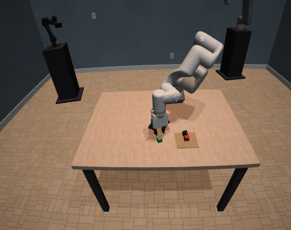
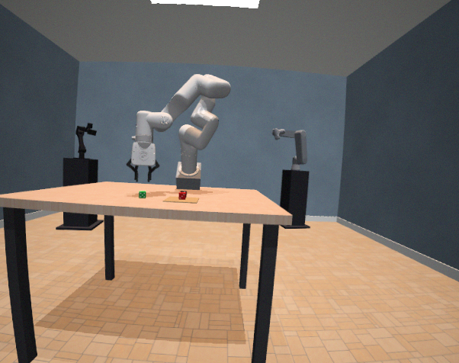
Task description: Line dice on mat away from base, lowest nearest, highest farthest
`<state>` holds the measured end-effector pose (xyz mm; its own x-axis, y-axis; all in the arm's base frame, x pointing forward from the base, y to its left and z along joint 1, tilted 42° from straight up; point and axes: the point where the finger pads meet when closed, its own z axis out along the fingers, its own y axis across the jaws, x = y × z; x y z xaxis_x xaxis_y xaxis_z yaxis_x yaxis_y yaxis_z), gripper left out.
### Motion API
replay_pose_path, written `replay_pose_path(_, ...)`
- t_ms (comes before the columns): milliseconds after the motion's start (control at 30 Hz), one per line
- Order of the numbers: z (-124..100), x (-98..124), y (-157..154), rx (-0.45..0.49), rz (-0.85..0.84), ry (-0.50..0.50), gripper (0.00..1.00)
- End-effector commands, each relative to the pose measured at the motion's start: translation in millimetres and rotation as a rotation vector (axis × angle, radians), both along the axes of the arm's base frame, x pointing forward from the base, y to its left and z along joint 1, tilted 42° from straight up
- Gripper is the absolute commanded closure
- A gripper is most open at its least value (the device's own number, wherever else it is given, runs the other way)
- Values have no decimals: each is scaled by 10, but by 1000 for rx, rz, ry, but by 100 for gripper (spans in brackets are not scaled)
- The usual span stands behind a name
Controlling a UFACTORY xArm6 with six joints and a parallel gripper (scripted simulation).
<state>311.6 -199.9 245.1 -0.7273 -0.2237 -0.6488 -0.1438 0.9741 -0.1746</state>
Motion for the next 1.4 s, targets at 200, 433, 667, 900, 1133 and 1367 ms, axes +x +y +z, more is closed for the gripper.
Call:
replay_pose_path(200,-86,96,-9,-2,0,-2,53)
replay_pose_path(433,-164,169,-10,-2,0,-2,53)
replay_pose_path(667,-219,220,-12,-2,0,-2,53)
replay_pose_path(900,-240,239,-12,-2,0,-2,53)
replay_pose_path(1133,-248,246,-12,-2,0,-2,53)
replay_pose_path(1367,-248,246,-12,-2,0,-2,53)
